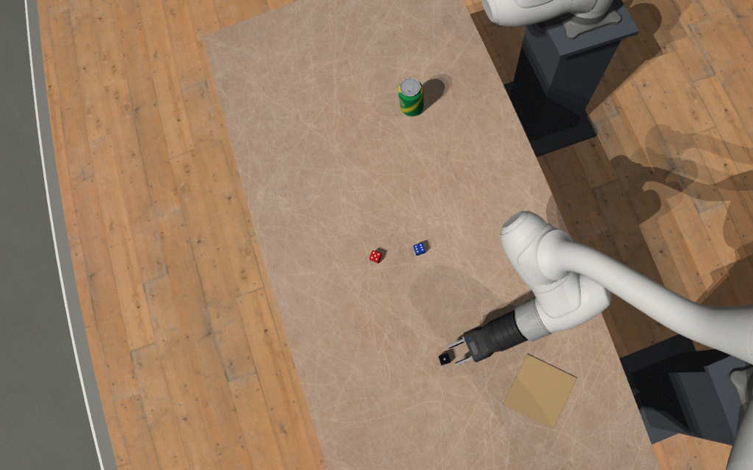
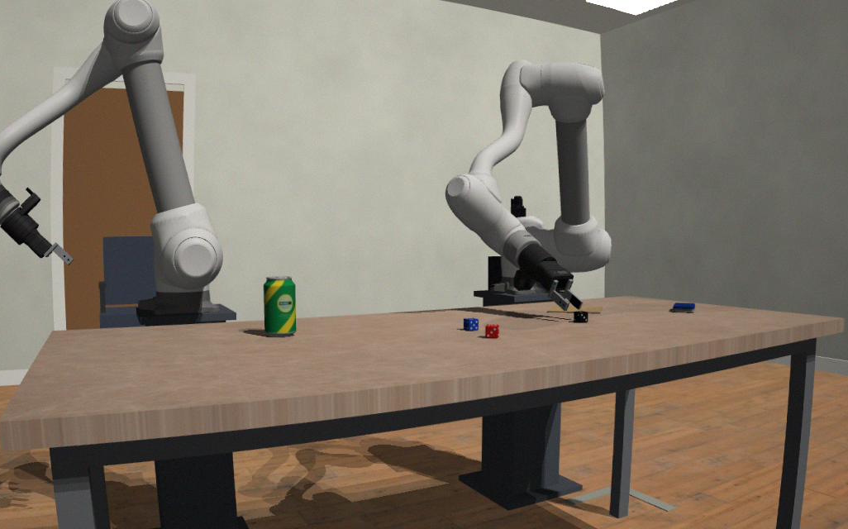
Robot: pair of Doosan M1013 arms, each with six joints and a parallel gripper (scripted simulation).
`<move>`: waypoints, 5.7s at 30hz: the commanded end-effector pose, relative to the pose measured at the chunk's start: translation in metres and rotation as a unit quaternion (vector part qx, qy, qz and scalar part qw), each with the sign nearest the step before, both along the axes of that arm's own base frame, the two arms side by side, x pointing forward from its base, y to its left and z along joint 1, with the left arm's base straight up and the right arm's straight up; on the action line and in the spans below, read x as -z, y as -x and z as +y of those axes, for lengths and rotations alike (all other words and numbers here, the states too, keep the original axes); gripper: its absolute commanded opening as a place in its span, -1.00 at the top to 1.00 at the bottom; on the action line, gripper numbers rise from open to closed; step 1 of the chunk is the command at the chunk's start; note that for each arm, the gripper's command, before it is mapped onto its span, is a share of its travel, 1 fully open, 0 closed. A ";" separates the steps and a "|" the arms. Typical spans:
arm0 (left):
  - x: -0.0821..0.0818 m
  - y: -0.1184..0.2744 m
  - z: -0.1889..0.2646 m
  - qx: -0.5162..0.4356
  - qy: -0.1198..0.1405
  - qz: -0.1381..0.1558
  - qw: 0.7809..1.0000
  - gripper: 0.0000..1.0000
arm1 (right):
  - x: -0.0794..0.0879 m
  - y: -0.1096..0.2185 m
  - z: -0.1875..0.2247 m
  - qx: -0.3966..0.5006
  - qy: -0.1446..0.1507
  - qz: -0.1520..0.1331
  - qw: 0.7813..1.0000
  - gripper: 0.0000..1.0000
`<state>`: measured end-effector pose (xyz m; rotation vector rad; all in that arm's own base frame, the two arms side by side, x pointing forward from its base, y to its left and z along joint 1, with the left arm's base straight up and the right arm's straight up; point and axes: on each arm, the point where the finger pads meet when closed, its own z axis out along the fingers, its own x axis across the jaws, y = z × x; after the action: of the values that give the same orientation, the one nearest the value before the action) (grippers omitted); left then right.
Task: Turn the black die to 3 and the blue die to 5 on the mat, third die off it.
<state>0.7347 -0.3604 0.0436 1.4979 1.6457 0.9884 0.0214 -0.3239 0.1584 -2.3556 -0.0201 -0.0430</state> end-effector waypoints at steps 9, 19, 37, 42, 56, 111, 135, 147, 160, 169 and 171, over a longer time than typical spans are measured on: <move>-0.010 0.000 0.000 0.000 0.000 -0.001 1.000 -0.57 | 0.000 0.000 0.000 0.000 0.000 0.000 1.000 -1.00; -0.052 0.000 0.000 0.000 0.000 -0.001 1.000 -0.57 | 0.000 0.000 0.000 0.000 0.000 0.000 1.000 -1.00; -0.069 -0.030 0.038 -0.069 -0.037 0.026 0.997 -0.57 | 0.000 0.000 0.000 0.000 0.000 0.000 1.000 -1.00; -0.071 -0.041 0.059 -0.107 -0.056 0.055 0.991 -0.57 | 0.000 0.000 0.000 0.000 0.000 0.000 1.000 -1.00; -0.061 -0.048 0.097 -0.184 -0.081 0.263 0.944 -0.57 | 0.000 0.000 0.000 0.000 0.000 0.000 1.000 -1.00; -0.060 -0.038 0.004 0.043 0.023 0.514 0.856 -0.57 | 0.000 0.000 0.000 0.000 0.000 0.000 1.000 -1.00; -0.052 -0.038 0.004 0.043 0.023 0.514 0.856 -0.57 | 0.000 0.000 0.000 0.000 0.000 0.000 1.000 -1.00; -0.038 -0.039 0.004 0.043 0.023 0.514 0.856 -0.57 | 0.000 0.000 0.000 0.000 0.000 0.000 1.000 -1.00; -0.019 -0.039 0.004 0.043 0.023 0.514 0.856 -0.57 | 0.000 0.000 0.000 0.000 0.000 0.000 1.000 -1.00; -0.010 -0.039 0.004 0.043 0.023 0.514 0.856 -0.57 | 0.000 0.000 0.000 0.000 0.000 0.000 1.000 -1.00; -0.009 -0.039 0.004 0.043 0.023 0.514 0.856 -0.57 | 0.000 0.000 0.000 0.000 0.000 0.000 1.000 -1.00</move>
<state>0.7731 -0.3562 0.0530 2.2284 2.2164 -0.0015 0.0214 -0.3239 0.1584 -2.3556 -0.0201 -0.0430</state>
